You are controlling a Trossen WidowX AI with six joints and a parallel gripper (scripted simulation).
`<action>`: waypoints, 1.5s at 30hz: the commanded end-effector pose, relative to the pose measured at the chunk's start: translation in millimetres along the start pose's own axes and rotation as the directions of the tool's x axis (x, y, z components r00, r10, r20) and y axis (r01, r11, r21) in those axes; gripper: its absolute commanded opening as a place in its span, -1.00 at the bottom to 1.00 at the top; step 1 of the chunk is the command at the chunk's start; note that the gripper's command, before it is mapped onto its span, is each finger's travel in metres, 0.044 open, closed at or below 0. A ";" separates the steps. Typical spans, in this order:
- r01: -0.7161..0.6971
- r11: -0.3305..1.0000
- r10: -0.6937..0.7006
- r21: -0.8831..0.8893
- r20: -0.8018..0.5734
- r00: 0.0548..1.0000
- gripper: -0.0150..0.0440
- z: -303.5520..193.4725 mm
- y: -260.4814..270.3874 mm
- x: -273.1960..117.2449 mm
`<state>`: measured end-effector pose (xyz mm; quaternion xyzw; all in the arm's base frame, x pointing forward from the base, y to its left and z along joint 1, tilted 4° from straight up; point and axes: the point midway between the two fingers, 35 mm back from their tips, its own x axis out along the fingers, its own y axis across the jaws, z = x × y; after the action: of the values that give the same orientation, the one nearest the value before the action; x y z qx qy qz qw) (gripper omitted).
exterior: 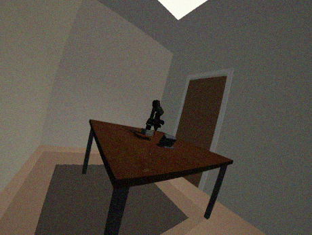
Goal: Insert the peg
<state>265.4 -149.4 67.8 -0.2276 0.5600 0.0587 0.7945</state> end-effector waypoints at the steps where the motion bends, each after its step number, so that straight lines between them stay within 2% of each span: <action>1: 0.016 0.999 -0.015 -0.042 0.020 1.000 -0.49 2.3 2.0 -1.5; 23: 0.114 0.957 -0.089 -0.266 0.103 0.991 -0.49 11.5 11.4 -1.7; 45: 0.229 0.856 -0.156 -0.464 0.191 0.969 -0.49 19.7 21.7 -3.4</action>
<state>273.5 -123.8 68.3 -0.4536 0.4526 0.1301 0.7566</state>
